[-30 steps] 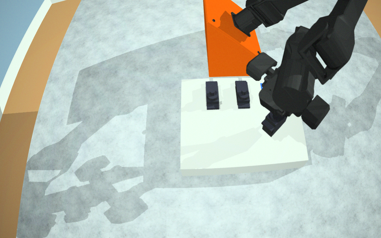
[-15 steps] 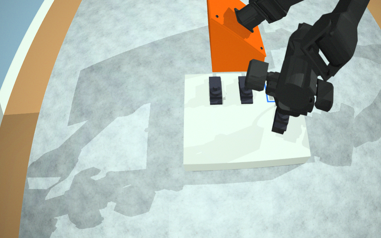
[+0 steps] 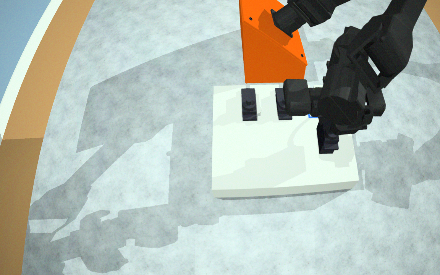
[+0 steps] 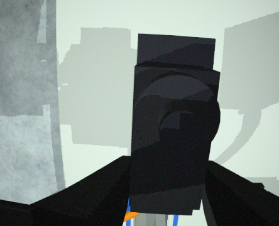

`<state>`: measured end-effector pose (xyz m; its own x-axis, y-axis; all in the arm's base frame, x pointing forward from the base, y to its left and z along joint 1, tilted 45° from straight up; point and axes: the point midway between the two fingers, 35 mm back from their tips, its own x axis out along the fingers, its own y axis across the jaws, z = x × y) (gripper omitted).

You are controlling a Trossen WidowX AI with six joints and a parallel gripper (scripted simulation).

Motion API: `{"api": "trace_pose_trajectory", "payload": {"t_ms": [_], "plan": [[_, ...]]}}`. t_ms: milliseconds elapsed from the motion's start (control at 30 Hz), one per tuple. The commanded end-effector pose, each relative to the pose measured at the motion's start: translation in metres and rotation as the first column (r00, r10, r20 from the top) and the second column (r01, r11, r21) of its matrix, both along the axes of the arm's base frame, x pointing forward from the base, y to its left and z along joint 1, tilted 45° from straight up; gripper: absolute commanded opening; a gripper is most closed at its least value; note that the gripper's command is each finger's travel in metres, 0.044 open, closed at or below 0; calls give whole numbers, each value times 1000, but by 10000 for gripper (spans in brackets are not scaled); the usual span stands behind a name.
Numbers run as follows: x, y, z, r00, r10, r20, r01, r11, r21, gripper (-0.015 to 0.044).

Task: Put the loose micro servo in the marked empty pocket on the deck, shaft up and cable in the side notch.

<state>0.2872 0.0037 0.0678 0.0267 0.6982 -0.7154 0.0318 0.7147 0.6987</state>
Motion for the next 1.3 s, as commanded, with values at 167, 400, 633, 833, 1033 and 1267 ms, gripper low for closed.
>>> {"api": "trace_pose_trajectory", "payload": {"t_ms": [167, 400, 633, 833, 1033, 1267], "plan": [[-25, 0, 2, 1000, 2, 12, -2, 1000, 2, 0], [-57, 1, 1, 1000, 2, 9, -2, 1000, 2, 0], [-92, 3, 0, 1000, 2, 7, -2, 1000, 2, 0], [-108, 3, 0, 1000, 2, 6, -2, 1000, 2, 0], [-107, 8, -4, 1000, 2, 6, -2, 1000, 2, 0], [-106, 15, -12, 1000, 2, 6, -2, 1000, 3, 0]]}}
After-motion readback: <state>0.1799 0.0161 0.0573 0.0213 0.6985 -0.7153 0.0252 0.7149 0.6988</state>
